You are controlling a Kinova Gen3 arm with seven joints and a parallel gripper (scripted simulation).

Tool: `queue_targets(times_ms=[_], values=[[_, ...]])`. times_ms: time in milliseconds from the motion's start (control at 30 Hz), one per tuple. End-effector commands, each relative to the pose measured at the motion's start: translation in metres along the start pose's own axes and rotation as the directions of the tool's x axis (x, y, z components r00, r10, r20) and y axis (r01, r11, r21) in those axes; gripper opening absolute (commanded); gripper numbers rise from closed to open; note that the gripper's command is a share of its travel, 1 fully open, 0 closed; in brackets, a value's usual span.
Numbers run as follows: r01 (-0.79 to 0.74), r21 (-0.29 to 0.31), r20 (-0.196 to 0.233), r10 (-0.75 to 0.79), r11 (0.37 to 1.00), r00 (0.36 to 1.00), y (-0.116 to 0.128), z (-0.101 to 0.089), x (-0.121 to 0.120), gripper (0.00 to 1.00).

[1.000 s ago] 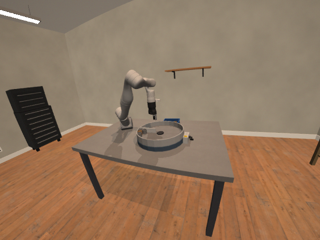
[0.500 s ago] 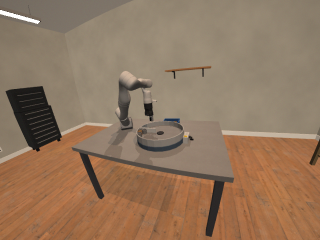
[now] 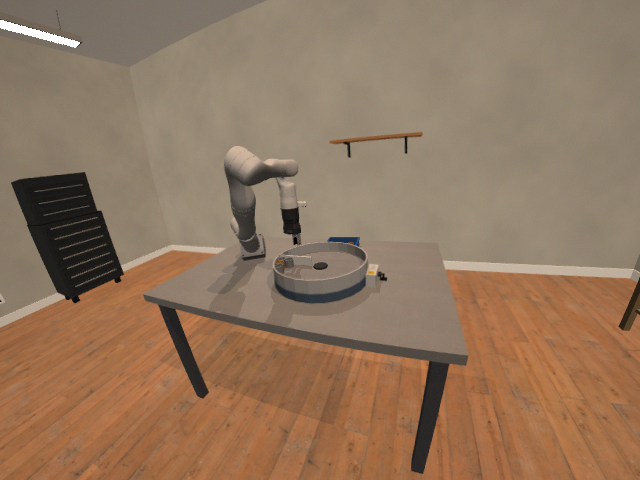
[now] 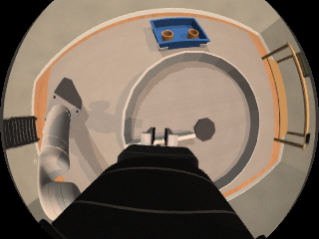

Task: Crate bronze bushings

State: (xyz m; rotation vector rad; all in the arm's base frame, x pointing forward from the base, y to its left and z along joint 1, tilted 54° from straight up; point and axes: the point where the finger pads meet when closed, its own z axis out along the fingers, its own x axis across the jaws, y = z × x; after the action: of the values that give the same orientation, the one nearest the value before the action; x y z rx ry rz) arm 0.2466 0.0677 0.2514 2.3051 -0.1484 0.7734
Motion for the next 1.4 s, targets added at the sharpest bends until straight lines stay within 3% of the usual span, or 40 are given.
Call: queue_targets(times_ms=[0,33,433,600,1000,1167,1367], values=[[0.044,0.011,-0.007,-0.044,0.999,0.999,0.029,0.001,-0.005,0.45],[0.073,0.010,-0.007,-0.073,0.997,0.997,0.039,0.002,-0.008,0.45],[0.073,0.010,-0.007,-0.073,0.997,0.997,0.039,0.002,-0.008,0.45],[0.221,0.008,-0.008,-0.221,0.975,0.975,0.093,0.006,-0.025,0.45],[0.221,0.008,-0.008,-0.221,0.975,0.975,0.093,0.006,-0.025,0.45],[0.219,0.009,-0.008,-0.219,0.976,0.976,0.093,0.021,-0.025,0.45],[0.219,0.009,-0.008,-0.219,0.976,0.976,0.093,0.021,-0.025,0.45]])
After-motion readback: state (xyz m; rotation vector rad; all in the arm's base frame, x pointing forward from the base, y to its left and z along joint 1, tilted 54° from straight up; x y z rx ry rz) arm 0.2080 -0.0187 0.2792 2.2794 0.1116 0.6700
